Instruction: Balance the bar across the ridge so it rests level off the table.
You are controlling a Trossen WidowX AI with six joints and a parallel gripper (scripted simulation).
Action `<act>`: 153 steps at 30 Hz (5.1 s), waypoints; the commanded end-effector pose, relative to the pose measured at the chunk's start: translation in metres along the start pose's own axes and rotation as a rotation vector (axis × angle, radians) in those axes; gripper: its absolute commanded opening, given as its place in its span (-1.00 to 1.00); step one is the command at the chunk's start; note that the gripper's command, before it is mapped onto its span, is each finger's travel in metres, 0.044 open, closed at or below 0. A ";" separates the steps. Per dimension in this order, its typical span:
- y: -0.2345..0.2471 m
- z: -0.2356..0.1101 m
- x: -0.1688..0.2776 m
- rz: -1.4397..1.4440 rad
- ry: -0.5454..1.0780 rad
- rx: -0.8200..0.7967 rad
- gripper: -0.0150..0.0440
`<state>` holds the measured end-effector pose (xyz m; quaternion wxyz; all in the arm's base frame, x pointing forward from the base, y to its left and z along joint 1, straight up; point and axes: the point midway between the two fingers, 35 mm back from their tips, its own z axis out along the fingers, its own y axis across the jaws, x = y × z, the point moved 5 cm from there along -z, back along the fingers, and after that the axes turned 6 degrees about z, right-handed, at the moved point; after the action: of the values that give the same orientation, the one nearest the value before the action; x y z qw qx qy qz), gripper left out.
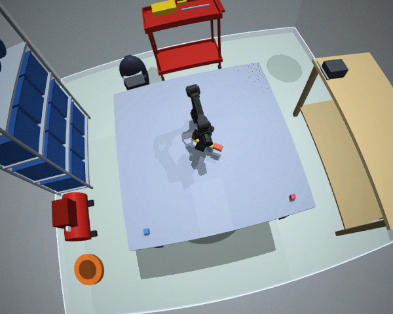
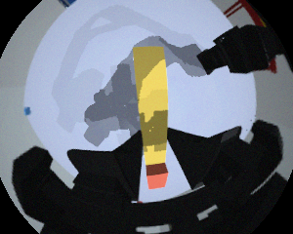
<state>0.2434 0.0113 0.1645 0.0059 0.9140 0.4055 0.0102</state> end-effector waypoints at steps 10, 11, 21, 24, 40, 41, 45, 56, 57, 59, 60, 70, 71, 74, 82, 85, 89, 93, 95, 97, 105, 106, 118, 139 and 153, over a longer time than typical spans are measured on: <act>0.000 0.002 0.000 0.000 0.003 0.002 -0.49; 0.000 0.002 0.000 0.000 0.003 0.002 -0.49; 0.000 0.003 0.000 0.000 0.003 0.002 -0.49; 0.000 0.002 0.000 0.000 0.003 0.002 -0.49; 0.000 0.002 0.000 0.000 0.003 0.002 -0.49; 0.000 0.002 0.000 0.000 0.003 0.002 -0.49; 0.000 0.001 0.000 0.001 0.001 0.000 -0.49; 0.000 0.001 0.000 0.001 0.001 0.000 -0.49; 0.000 0.001 0.000 0.001 0.001 0.000 -0.49; 0.000 0.001 0.000 0.001 0.001 0.000 -0.49; 0.000 0.001 0.000 0.001 0.001 0.000 -0.49; 0.000 0.001 0.000 0.001 0.001 0.000 -0.49; 0.000 0.001 0.000 0.001 0.001 0.000 -0.49; 0.000 0.001 0.000 0.001 0.001 0.000 -0.22; 0.000 0.001 0.000 0.001 0.001 0.000 0.07; 0.000 0.001 0.000 0.001 0.001 0.000 0.07; 0.000 0.001 0.000 0.001 0.001 0.000 0.07; 0.000 0.001 0.000 0.001 0.001 0.000 0.08; 0.000 0.001 0.000 0.001 0.001 0.000 0.08; 0.000 0.001 0.000 0.001 0.001 0.000 0.08; 0.000 0.001 0.000 0.001 0.001 0.000 0.08; 0.000 0.001 0.000 0.001 0.001 0.000 0.08; 0.000 0.001 0.000 0.001 0.001 0.000 0.09; 0.000 0.001 0.000 0.001 0.001 0.000 0.67; 0.003 -0.072 0.002 0.001 0.001 -0.001 1.00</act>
<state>0.2458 0.0111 0.2061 0.0046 0.9144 0.4047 0.0081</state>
